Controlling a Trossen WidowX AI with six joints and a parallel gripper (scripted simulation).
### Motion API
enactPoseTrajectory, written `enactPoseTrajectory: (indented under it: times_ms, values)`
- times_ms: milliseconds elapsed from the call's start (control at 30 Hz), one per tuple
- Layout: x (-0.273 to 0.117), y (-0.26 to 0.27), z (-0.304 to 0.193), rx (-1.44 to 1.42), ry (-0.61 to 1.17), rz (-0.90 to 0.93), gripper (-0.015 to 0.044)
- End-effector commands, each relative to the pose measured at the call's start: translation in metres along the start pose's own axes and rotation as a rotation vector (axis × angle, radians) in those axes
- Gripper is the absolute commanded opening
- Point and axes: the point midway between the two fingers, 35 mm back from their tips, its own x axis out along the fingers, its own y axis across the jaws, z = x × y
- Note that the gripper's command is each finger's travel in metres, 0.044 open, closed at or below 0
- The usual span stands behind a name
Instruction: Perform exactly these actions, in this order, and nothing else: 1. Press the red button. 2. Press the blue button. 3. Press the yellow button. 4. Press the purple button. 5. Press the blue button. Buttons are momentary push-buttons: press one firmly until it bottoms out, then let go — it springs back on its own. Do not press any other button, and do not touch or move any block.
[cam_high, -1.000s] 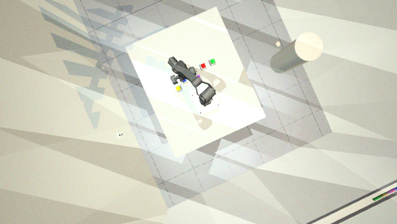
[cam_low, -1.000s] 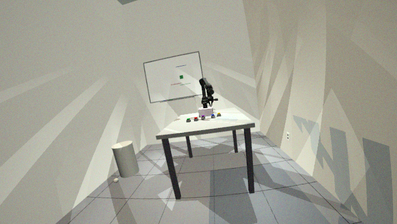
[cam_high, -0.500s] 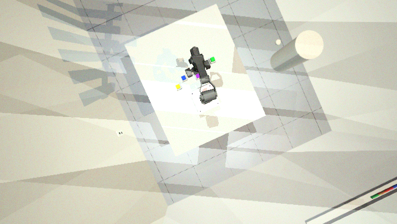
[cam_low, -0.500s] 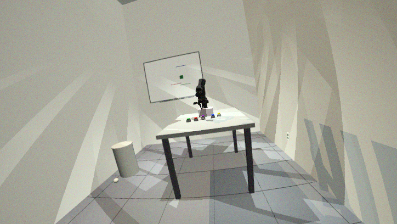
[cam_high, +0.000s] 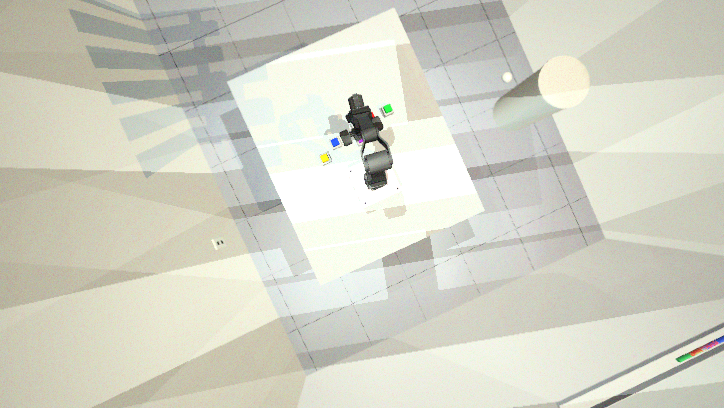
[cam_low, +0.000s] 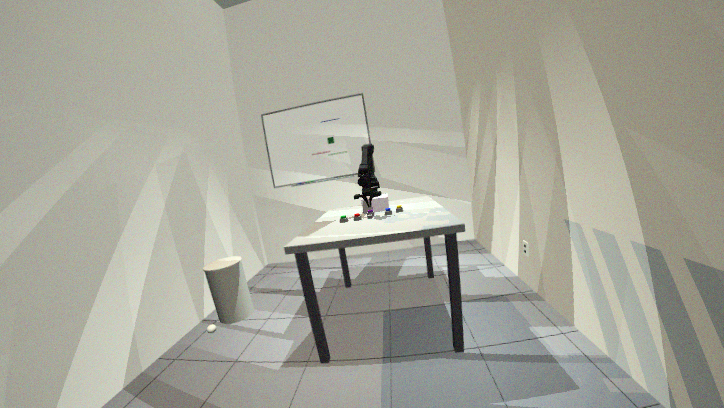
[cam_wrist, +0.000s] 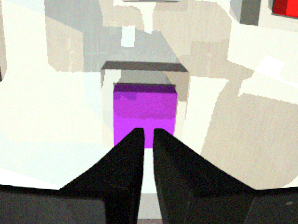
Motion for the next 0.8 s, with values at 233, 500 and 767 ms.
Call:
enactPoseTrajectory:
  times_ms: [233,500,767]
  values:
    - [0.019,0.001,-0.001,-0.003,0.005,0.005,0.002]
    - [0.028,0.001,-0.002,-0.003,0.005,0.005,0.002]
    - [0.028,0.001,-0.002,-0.003,0.005,0.005,0.002]
